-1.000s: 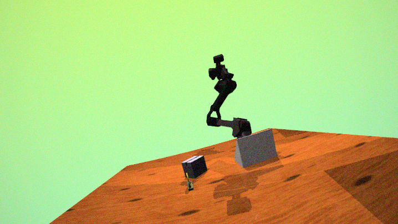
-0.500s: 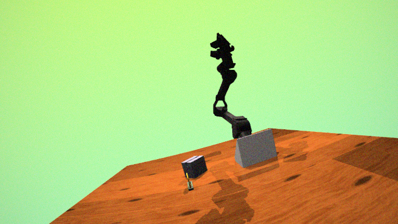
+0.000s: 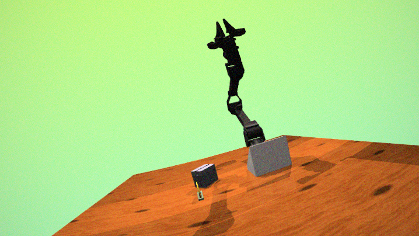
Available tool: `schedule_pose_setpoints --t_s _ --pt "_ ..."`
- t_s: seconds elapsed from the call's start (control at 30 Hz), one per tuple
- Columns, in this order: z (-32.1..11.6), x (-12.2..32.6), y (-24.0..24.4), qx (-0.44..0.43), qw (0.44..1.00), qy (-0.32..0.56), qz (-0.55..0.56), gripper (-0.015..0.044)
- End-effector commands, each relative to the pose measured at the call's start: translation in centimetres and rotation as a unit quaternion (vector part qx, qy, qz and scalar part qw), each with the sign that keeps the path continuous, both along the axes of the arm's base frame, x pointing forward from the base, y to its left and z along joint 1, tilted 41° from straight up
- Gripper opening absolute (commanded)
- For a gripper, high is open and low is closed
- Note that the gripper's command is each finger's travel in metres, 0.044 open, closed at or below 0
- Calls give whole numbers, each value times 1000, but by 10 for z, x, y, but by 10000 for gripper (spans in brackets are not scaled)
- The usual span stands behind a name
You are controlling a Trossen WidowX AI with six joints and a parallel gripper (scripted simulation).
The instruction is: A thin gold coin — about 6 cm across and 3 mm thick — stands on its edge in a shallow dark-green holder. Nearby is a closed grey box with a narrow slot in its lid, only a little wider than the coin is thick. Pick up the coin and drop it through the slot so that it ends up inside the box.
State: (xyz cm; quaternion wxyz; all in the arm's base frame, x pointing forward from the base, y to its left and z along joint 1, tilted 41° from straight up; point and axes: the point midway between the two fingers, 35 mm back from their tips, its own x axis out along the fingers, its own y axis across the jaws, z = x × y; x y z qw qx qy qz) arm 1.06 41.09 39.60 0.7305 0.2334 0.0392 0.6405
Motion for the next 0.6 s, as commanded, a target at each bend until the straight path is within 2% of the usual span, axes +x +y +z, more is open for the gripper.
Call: schedule_pose_setpoints --t_s 0.0,0.27,0.43,0.57 --pt "-51 39 23 -115 990 -50 -66 161" --pt "-156 125 29 -359 911 -134 -152 161" --pt "-220 178 6 -509 827 -166 -171 161" --pt "-269 215 -27 -629 739 -181 -159 161"
